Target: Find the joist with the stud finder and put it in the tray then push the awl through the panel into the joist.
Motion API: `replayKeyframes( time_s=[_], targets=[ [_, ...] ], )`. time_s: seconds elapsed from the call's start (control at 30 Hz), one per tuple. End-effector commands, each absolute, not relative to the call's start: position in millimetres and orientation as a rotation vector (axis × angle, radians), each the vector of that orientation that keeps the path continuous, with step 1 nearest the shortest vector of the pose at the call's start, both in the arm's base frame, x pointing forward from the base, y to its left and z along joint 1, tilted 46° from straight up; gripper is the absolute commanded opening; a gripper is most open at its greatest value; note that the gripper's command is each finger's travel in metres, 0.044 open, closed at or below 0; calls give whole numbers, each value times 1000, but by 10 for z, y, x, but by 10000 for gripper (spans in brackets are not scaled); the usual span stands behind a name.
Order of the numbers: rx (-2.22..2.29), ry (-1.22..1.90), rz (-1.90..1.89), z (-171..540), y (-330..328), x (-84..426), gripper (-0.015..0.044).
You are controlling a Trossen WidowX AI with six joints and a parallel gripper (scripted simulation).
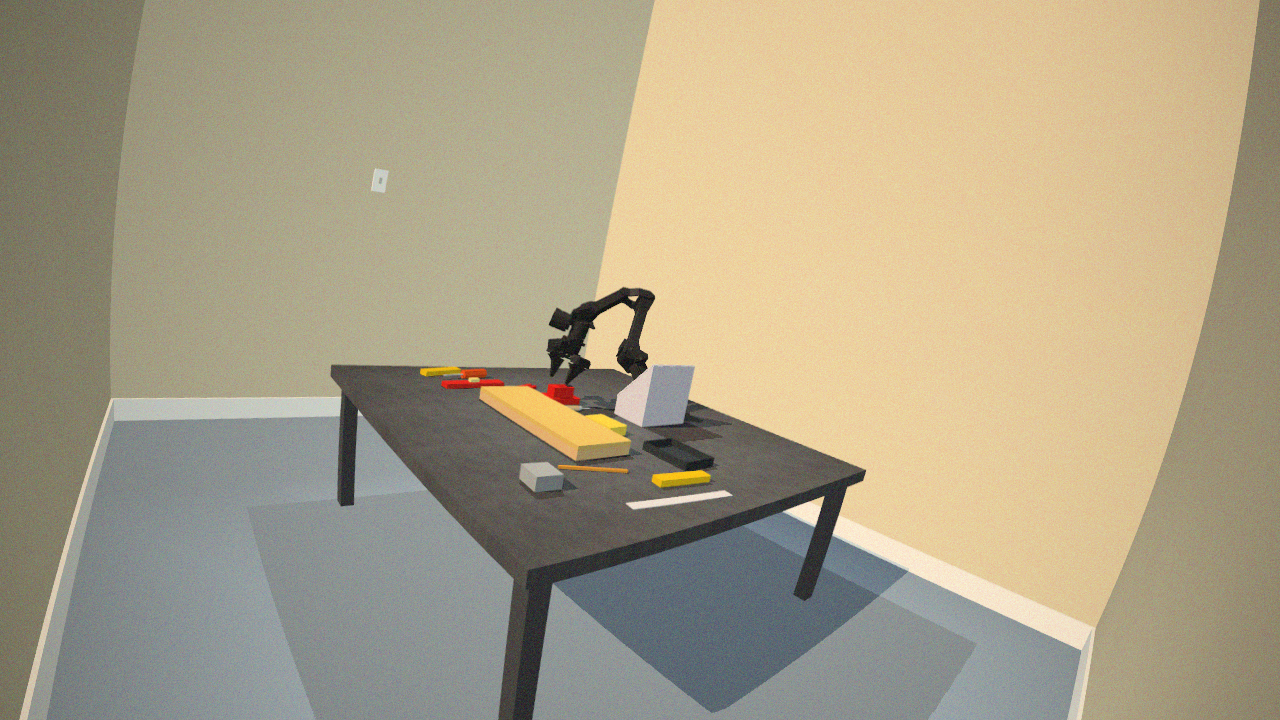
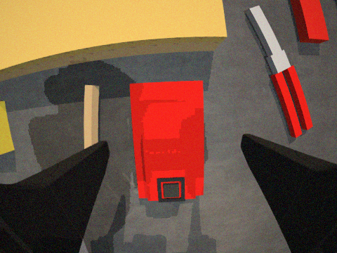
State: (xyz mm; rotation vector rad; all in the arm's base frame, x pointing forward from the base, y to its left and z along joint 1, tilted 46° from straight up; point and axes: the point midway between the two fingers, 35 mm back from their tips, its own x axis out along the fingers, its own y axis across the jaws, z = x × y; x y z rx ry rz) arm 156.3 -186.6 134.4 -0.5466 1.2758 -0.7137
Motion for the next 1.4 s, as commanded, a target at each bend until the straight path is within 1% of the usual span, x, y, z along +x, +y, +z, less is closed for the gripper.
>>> replayKeyframes(
  time_s=[0.0, 1.17, 1.27, 1.37],
  targets=[
    [-546, 1280, -718, 1309, -1835, 1536, 440],
    [-549, 1280, -719, 963, -2188, 1460, 440],
    [-549, 1280, -719, 963, -2188, 1460, 361],
    [-549, 1280, -719, 963, -2188, 1460, 341]
  ],
)
